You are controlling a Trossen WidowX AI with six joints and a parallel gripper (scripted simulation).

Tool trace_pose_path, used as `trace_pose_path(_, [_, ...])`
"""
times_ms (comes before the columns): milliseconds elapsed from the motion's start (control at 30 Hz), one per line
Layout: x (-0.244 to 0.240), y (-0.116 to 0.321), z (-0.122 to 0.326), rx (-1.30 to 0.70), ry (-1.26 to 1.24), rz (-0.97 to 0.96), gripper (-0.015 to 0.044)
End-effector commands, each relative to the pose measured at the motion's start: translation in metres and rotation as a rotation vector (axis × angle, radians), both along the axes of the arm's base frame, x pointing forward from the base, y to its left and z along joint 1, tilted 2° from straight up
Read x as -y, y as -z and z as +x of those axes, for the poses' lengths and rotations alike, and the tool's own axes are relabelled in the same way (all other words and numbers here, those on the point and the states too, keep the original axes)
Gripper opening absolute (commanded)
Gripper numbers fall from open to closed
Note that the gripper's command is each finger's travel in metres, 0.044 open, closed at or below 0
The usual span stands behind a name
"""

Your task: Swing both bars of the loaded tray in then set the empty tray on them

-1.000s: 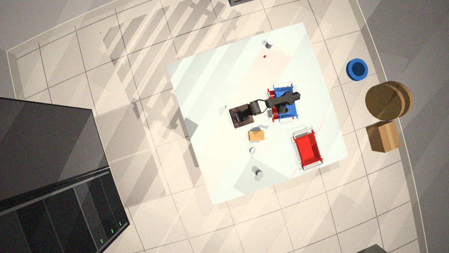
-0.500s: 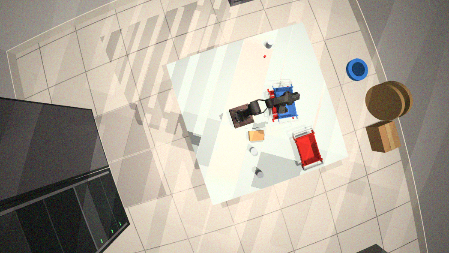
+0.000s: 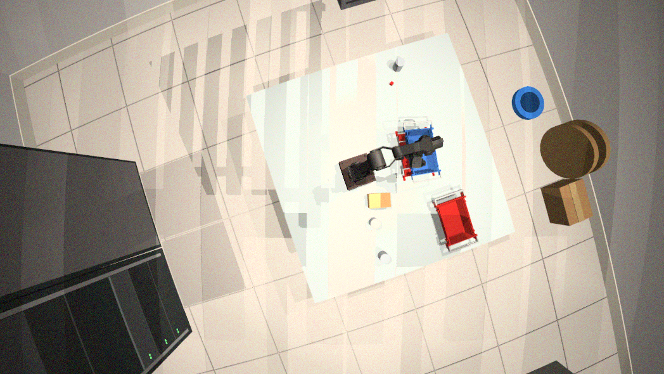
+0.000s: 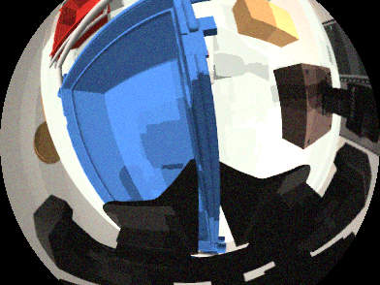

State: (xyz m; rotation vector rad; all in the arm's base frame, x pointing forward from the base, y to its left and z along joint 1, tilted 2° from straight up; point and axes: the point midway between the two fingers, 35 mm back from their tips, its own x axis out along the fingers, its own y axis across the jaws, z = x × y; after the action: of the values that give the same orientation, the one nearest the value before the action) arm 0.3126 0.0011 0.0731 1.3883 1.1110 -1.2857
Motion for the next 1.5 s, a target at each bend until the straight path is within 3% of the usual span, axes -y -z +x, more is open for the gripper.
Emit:
trace_pose_path(0, [-0.001,0.005,-0.004,-0.020,0.002,0.007,0.0000])
trace_pose_path(1467, [-0.002,0.013,-0.006,-0.020,0.002,0.007,0.0000])
